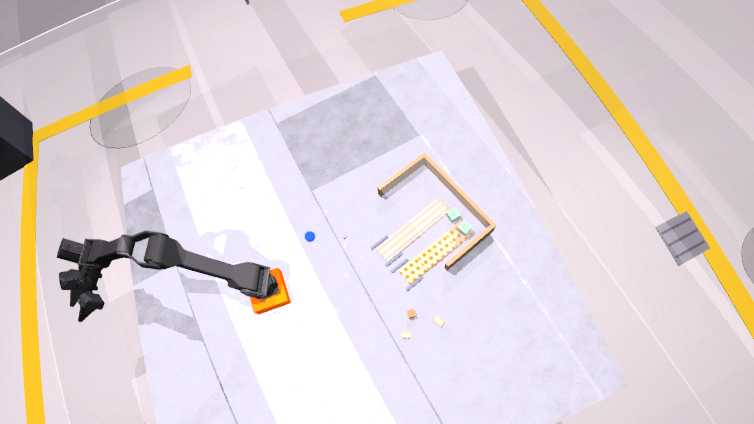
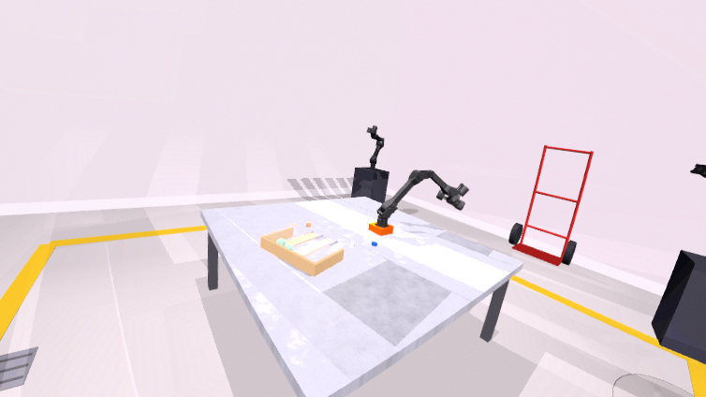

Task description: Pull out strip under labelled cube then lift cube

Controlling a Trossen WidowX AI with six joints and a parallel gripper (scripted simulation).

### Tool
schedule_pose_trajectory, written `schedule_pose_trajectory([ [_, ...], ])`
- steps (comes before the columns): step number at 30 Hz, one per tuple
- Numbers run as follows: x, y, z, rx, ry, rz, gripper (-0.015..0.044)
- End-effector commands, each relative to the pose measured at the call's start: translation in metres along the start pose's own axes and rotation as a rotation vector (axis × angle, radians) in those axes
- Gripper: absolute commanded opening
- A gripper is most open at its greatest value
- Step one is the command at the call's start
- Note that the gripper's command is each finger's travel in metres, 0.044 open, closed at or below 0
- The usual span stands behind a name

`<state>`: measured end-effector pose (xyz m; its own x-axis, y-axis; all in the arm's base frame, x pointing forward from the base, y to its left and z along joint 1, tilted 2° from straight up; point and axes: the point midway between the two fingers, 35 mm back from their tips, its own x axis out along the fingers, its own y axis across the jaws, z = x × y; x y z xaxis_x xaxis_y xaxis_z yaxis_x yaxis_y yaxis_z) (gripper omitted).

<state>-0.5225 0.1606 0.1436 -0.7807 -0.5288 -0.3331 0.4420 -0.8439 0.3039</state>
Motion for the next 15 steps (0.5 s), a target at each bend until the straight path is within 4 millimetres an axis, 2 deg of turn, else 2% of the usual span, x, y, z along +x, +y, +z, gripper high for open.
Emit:
schedule_pose_trajectory([
  [1, -0.055, -0.034, -0.001, 0.051, -0.020, -0.150, 0.0400],
  [8, -0.176, -0.081, -0.013, 0.153, -0.070, -0.444, 0.0400],
  [15, -0.301, -0.099, -0.039, 0.266, -0.120, -0.741, 0.0400],
])
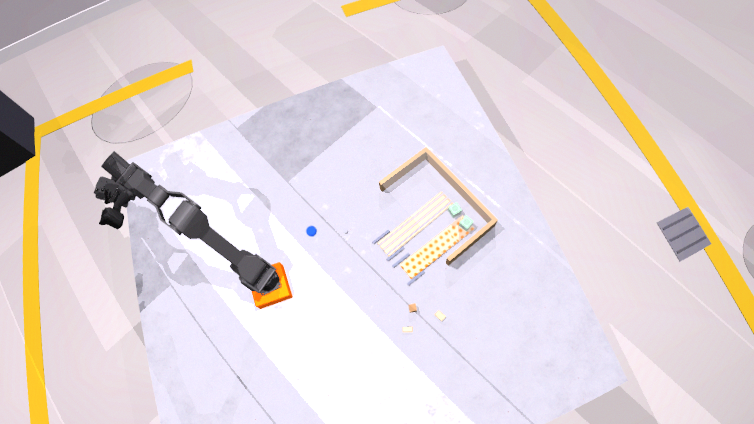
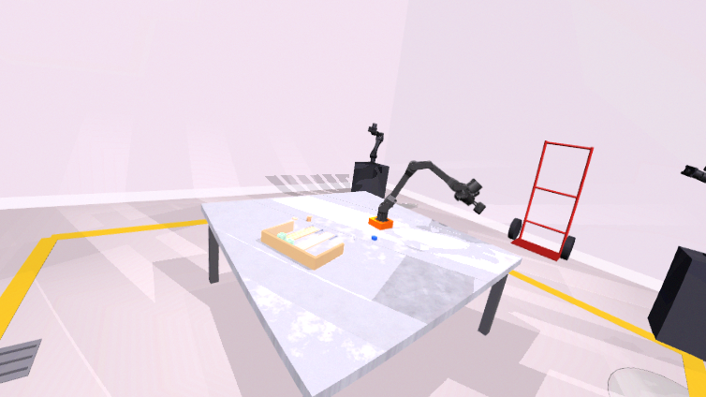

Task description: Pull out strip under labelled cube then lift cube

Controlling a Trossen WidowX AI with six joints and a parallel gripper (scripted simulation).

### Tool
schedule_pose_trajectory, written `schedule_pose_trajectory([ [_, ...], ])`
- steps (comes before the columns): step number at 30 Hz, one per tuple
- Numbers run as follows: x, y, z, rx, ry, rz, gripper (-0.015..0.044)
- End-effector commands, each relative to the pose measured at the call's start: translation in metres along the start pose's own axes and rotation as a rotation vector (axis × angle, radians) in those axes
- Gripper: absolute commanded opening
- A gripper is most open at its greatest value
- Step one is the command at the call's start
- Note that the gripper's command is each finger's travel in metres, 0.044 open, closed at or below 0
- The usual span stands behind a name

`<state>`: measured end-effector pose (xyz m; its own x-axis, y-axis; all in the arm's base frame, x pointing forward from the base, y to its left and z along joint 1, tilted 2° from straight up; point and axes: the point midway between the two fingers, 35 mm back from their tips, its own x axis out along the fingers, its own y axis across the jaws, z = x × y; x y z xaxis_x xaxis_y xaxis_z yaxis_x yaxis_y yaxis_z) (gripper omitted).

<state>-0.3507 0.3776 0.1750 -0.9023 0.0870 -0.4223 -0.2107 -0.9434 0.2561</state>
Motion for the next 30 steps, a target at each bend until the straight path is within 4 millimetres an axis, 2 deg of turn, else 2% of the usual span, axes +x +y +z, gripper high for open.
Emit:
schedule_pose_trajectory([
  [1, -0.048, -0.039, -0.005, 0.061, -0.019, -0.147, 0.0400],
  [5, -0.109, -0.079, -0.015, 0.131, -0.044, -0.319, 0.0400],
  [9, -0.174, -0.109, -0.031, 0.206, -0.069, -0.493, 0.0400],
  [13, -0.242, -0.129, -0.052, 0.286, -0.094, -0.670, 0.0400],
  [16, -0.293, -0.137, -0.070, 0.348, -0.112, -0.802, 0.0400],
  [19, -0.344, -0.138, -0.091, 0.413, -0.130, -0.937, 0.0400],
  [23, -0.410, -0.129, -0.122, 0.505, -0.153, -1.120, 0.0400],
  [27, -0.470, -0.109, -0.155, 0.600, -0.176, -1.302, 0.0400],
  [30, -0.512, -0.087, -0.181, 0.676, -0.193, -1.443, 0.0400],
])
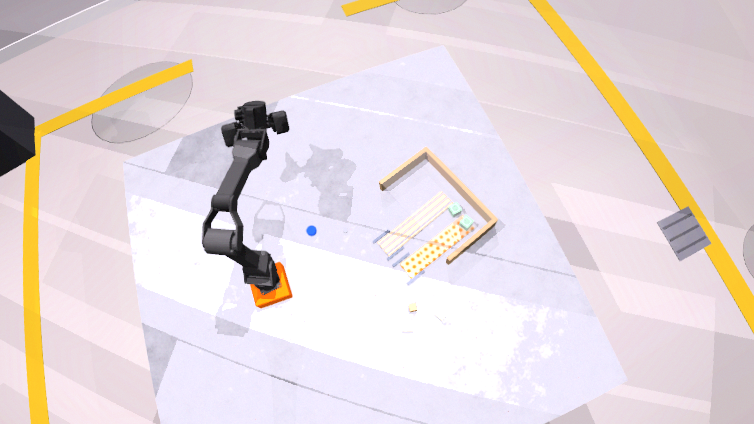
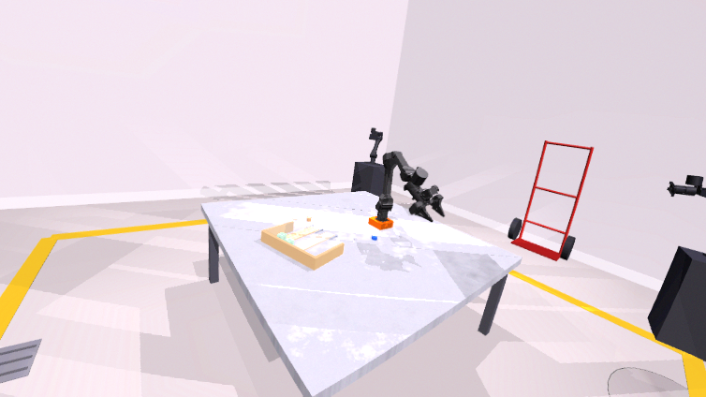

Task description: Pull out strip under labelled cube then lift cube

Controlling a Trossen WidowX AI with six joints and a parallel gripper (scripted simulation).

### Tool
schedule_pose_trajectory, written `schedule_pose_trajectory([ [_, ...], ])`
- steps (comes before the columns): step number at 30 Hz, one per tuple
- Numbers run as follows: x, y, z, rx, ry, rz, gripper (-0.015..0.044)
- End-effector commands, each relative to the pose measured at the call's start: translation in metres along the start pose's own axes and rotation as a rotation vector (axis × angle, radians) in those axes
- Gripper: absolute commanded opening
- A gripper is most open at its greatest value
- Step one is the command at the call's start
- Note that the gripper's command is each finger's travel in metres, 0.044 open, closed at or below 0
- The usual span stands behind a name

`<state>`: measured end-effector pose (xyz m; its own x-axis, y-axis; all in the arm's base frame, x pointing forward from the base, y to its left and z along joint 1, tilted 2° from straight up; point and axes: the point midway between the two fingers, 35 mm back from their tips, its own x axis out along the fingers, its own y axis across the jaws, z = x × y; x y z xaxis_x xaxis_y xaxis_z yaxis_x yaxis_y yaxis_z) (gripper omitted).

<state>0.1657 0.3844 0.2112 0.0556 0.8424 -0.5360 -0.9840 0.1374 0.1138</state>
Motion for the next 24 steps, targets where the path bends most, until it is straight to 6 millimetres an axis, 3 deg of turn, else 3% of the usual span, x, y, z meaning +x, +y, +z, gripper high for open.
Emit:
schedule_pose_trajectory([
  [1, -0.031, -0.050, -0.012, 0.082, -0.010, -0.161, 0.0400],
  [6, -0.085, -0.113, -0.038, 0.205, -0.026, -0.400, 0.0400],
  [11, -0.145, -0.158, -0.072, 0.357, -0.042, -0.636, 0.0400],
  [16, -0.190, -0.181, -0.100, 0.454, -0.052, -0.804, 0.0400],
  [20, -0.243, -0.197, -0.135, 0.546, -0.056, -0.999, 0.0400],
  [24, -0.297, -0.200, -0.174, 0.643, -0.054, -1.200, 0.0400],
])
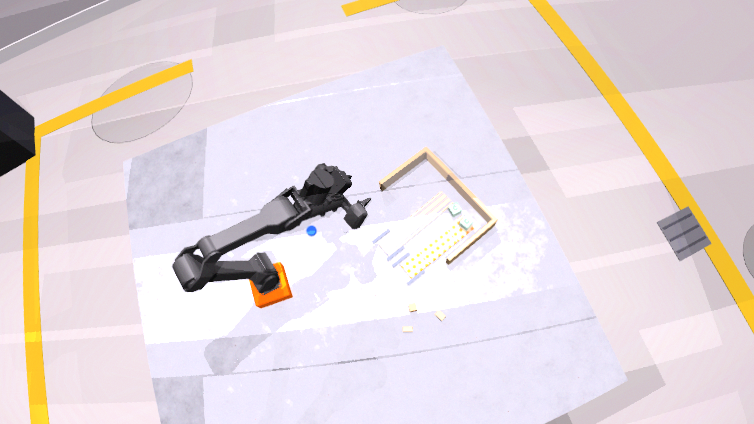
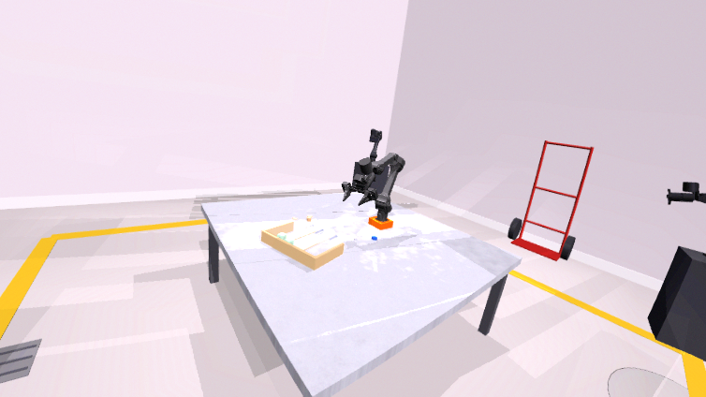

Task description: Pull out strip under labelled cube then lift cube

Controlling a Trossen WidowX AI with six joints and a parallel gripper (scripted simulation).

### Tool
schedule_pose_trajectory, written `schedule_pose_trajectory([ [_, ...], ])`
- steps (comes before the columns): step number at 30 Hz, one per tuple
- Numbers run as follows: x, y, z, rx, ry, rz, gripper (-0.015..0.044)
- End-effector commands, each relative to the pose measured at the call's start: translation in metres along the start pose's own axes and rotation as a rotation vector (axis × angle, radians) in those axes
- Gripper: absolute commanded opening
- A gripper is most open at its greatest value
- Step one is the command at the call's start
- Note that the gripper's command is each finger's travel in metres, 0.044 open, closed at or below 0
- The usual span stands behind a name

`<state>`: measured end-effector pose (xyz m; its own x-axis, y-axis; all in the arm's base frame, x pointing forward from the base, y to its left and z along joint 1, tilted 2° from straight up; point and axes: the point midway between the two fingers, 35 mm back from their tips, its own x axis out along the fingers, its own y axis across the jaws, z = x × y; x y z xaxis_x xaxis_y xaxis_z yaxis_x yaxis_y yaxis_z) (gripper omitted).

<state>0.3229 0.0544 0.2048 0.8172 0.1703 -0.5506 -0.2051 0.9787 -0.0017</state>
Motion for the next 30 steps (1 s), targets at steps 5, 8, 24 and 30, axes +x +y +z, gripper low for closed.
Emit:
schedule_pose_trajectory([
  [5, -0.023, -0.071, -0.022, 0.112, -0.002, -0.243, 0.0400],
  [8, -0.023, -0.071, -0.022, 0.112, -0.002, -0.243, 0.0400],
  [24, -0.010, -0.086, -0.018, 0.117, 0.113, -0.248, 0.0242],
  [30, 0.014, -0.115, -0.016, 0.107, 0.309, -0.246, 0.0085],
])
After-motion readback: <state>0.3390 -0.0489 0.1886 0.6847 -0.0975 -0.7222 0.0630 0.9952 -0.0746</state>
